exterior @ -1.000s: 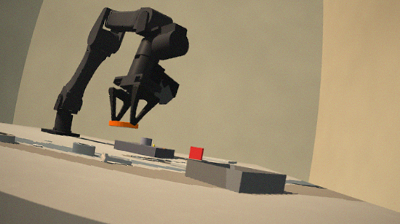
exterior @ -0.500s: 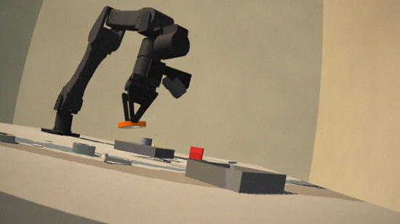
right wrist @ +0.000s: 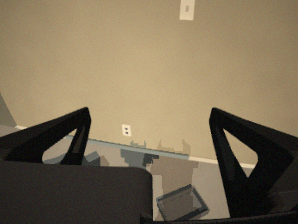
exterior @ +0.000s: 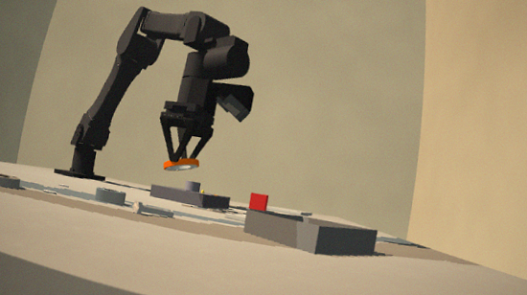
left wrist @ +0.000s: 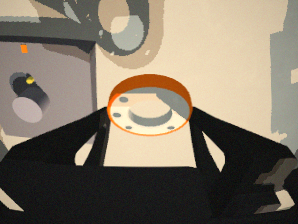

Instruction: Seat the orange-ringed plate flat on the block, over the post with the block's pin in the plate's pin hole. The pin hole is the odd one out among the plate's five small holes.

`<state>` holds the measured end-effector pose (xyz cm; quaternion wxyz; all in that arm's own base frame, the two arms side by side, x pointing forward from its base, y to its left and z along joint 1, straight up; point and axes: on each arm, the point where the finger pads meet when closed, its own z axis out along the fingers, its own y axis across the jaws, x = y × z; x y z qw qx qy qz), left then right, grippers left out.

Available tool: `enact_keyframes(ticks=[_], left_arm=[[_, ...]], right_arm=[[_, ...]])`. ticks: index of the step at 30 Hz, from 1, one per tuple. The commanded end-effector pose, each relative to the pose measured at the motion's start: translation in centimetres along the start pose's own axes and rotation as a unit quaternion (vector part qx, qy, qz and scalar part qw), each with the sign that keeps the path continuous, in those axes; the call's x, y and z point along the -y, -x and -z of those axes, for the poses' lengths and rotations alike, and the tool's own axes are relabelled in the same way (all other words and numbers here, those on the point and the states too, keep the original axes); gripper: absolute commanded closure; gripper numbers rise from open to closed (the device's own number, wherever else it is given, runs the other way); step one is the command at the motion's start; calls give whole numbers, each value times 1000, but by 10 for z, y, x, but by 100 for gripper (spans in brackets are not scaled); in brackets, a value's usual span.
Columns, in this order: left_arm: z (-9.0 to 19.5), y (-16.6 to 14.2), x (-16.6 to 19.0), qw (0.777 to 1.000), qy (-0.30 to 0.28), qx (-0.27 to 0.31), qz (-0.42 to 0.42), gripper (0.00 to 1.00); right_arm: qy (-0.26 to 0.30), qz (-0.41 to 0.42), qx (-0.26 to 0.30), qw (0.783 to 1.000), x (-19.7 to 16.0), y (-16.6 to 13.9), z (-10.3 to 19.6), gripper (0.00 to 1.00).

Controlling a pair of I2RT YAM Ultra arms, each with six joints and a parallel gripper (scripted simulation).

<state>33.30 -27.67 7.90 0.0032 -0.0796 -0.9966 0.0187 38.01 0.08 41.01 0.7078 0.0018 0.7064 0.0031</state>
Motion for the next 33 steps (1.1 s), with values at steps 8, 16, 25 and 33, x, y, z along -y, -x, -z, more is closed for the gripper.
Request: enact_keyframes(ticks=[8,16,25,33], left_arm=[[14,1,-33,975,42,17,-219,100],[18,-2,-55,923,76,1,-377,100],[22,-5,-75,855,102,-22,-507,100],[26,-10,-96,755,123,-60,-641,100]], right_arm=[[7,4,41,999,-4,34,7,0],[7,4,41,999,-4,34,7,0],[7,4,41,999,-4,34,7,0],[7,4,41,999,-4,34,7,0]])
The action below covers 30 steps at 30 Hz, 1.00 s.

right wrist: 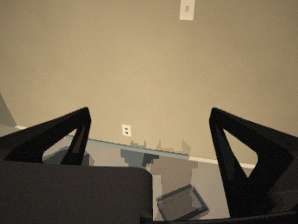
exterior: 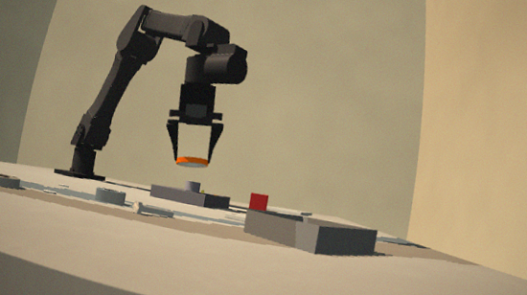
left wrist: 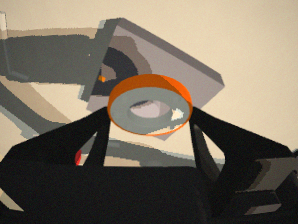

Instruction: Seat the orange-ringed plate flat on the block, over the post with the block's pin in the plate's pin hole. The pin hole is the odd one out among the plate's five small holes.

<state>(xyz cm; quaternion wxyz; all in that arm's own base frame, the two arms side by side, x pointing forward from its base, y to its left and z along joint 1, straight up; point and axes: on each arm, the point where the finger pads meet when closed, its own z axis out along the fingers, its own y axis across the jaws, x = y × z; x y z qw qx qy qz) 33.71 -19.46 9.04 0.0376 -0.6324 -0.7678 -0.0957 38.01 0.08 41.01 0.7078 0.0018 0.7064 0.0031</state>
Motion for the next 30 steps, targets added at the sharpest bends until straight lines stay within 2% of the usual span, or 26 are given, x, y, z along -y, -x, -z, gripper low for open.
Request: enact_keyframes(ticks=[1,6,8,12,13,14,15,16,22,23,26,28,29,30], left_arm=[[8,-19,-6,993,22,-11,-113,100],[8,-37,-5,975,16,-39,-220,100],[8,-37,-5,975,16,-39,-220,100],[7,-42,-10,954,24,-49,-295,100],[-4,-42,-9,953,14,-53,-296,100],[-31,-38,-7,959,-2,-56,-278,100],[-15,-31,-15,968,35,-25,-246,100],[-9,-28,-18,971,48,-16,-235,100],[-20,-35,-11,970,33,-31,-239,100],[-12,-29,-16,969,44,-30,-241,100],[-11,-31,-16,971,39,-30,-236,100],[-13,-36,-20,973,34,-35,-228,100],[-38,-36,-6,969,8,-51,-240,100],[-40,-37,-2,968,4,-54,-245,100]], right_arm=[[7,4,41,999,-4,34,7,0],[7,4,41,999,-4,34,7,0],[7,4,41,999,-4,34,7,0],[7,4,41,999,-4,34,7,0],[7,4,41,999,-4,34,7,0],[7,4,41,999,-4,34,7,0],[7,4,41,999,-4,34,7,0],[7,4,41,999,-4,34,7,0],[7,4,41,999,-4,34,7,0],[7,4,41,999,-4,34,7,0],[7,4,41,999,-4,34,7,0],[7,4,41,999,-4,34,7,0],[7,4,41,999,-4,34,7,0],[7,4,41,999,-4,34,7,0]])
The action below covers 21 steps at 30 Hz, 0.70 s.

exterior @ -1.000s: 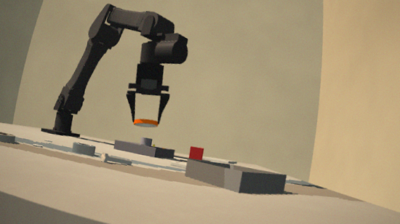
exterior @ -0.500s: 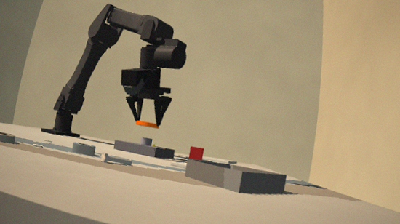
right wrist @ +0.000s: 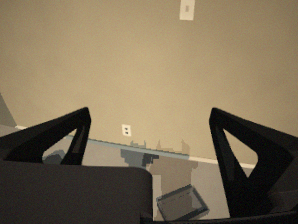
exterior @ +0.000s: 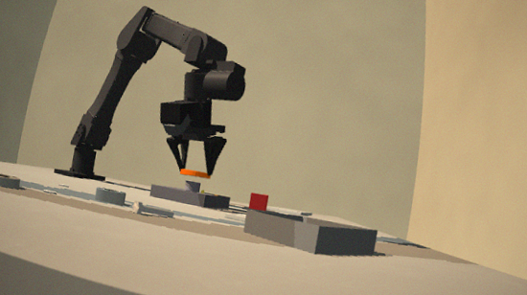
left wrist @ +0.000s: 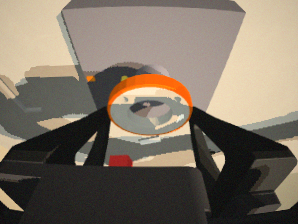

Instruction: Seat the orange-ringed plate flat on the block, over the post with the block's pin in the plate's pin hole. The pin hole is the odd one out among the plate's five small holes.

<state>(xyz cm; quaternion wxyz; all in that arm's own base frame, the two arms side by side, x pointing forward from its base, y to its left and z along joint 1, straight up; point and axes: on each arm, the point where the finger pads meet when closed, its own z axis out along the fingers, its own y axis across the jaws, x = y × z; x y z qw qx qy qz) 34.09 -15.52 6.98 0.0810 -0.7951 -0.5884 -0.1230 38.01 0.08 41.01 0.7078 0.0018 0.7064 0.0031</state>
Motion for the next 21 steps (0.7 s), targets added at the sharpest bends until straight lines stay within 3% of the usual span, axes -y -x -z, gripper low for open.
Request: enact_keyframes(ticks=[1,4,7,10,21], left_arm=[[-8,4,5,1000,-11,-2,-4,100],[0,5,2,1000,3,-1,-4,100],[-19,3,9,1000,-22,-11,-6,100],[2,3,-3,1000,5,2,0,100],[8,5,-7,1000,18,7,1,100]], right_arm=[[7,4,41,999,-4,34,7,0],[7,4,41,999,-4,34,7,0],[7,4,41,999,-4,34,7,0],[7,4,41,999,-4,34,7,0],[7,4,41,999,-4,34,7,0]])
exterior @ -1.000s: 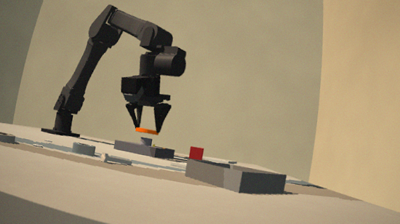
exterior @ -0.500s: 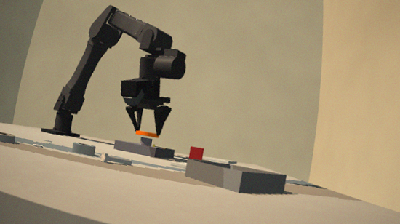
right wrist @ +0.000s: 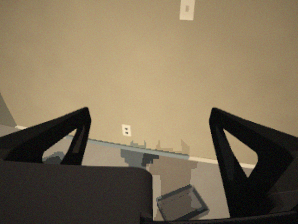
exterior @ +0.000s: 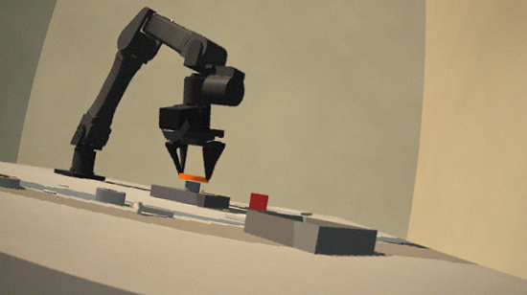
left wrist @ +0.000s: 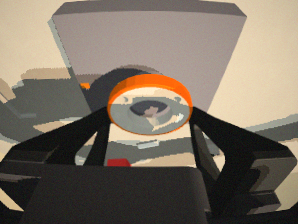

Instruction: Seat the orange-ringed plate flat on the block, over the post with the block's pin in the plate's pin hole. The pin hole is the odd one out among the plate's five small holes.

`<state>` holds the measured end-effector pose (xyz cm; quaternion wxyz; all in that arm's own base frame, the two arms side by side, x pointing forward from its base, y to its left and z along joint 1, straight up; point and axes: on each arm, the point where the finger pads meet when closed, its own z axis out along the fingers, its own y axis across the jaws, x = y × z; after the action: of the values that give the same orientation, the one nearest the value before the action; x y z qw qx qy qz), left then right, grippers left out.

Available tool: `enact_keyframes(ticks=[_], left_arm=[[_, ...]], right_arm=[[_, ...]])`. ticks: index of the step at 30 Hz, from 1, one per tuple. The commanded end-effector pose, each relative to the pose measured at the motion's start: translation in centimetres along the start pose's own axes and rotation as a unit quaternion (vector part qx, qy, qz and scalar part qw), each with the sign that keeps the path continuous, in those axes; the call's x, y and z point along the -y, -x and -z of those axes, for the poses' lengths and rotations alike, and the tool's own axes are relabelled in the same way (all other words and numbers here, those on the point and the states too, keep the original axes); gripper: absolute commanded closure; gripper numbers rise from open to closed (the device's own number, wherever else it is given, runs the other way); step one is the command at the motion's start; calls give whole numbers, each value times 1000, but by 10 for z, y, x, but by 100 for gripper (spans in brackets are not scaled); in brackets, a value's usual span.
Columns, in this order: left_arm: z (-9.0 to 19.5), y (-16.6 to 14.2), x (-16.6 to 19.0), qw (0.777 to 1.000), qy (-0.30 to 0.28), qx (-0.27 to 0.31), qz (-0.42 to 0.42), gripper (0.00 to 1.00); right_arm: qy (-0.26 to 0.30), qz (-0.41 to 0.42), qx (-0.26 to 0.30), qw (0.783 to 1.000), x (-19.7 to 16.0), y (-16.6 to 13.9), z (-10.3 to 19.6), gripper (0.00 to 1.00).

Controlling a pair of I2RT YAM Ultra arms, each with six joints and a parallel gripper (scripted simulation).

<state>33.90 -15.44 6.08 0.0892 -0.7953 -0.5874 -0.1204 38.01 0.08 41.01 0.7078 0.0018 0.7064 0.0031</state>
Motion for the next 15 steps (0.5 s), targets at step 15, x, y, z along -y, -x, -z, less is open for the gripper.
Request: enact_keyframes(ticks=[15], left_arm=[[3,4,4,1000,8,4,-3,100]], right_arm=[[7,4,41,999,-4,34,7,0]])
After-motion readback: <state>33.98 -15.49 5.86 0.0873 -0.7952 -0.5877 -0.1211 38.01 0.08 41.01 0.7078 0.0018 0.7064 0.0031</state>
